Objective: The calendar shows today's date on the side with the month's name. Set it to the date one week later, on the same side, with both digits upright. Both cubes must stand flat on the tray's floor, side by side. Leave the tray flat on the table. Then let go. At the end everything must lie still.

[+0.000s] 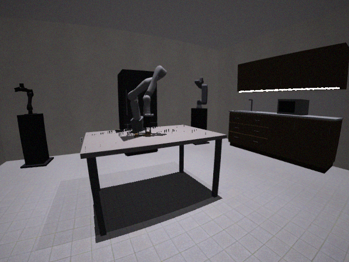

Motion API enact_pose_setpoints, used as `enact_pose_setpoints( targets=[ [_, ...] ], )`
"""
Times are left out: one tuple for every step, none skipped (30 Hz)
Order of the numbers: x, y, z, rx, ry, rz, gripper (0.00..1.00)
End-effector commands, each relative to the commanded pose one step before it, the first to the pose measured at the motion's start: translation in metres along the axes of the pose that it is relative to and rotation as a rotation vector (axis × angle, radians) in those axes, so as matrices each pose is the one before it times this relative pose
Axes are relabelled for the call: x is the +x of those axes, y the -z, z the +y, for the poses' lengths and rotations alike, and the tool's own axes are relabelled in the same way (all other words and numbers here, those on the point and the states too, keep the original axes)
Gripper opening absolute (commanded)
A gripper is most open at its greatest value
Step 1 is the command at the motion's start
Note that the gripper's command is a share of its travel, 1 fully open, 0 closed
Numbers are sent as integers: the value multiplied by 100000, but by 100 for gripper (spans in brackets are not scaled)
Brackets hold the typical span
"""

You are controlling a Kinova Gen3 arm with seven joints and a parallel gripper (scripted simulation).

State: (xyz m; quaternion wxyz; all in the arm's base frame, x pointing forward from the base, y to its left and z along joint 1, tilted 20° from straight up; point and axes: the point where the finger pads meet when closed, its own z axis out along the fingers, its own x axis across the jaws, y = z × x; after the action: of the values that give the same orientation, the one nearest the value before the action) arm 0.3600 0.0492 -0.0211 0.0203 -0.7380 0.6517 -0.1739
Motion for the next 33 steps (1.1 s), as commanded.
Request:
enact_pose_setpoints(
  targets=[
    [-17, 29, -21, 67, -13, -57, 81],
    [0, 0, 0, 0, 0, 0, 87],
    [0, 0, 0, 0, 0, 0, 87],
    [0, 0, 0, 0, 0, 0, 87],
    [0, 0, 0, 0, 0, 0, 87],
    [0, 0, 0, 0, 0, 0, 87],
    [0, 0, 0, 0, 0, 0, 87],
    [0, 0, 0, 0, 0, 0, 87],
    [0, 0, 0, 0, 0, 0, 87],
    [0, 0, 0, 0, 0, 0, 87],
    [0, 0, 0, 0, 0, 0, 87],
    [0, 1, 0, 0, 0, 0, 87],
    [0, 4, 0, 0, 0, 0, 87],
    [0, 0, 0, 0, 0, 0, 87],
    [0, 0, 0, 0, 0, 0, 87],
    [0, 7, 0, 0, 0, 1, 87],
    [0, 12, 0, 0, 0, 1, 87],
    [0, 17, 0, 0, 1, 1, 87],
    [1, 23, 0, 0, 1, 2, 87],
    [1, 30, 0, 0, 1, 2, 87],
    [1, 38, 0, 0, 1, 2, 87],
    [0, 46, 0, 0, 1, 2, 87],
    [0, 55, 0, 0, 0, 1, 87],
    [0, 65, 0, 0, 0, 0, 87],
    [-1, 75, 0, 0, -1, -3, 87],
    [-2, 86, 0, 1, -3, -6, 87],
    [0, 93, 0, 0, 1, 1, 87],
    [2, 100, 0, -1, 3, 7, 87],
    [1, 111, 0, 0, 1, 2, 87],
    [-1, 122, 0, 1, -2, -4, 87],
    [0, 0, 0, 0, 0, 0, 87],
    [0, 0, 0, 0, 0, 0, 87],
    [-2, 132, 0, 1, -3, -8, 87]
  ],
)
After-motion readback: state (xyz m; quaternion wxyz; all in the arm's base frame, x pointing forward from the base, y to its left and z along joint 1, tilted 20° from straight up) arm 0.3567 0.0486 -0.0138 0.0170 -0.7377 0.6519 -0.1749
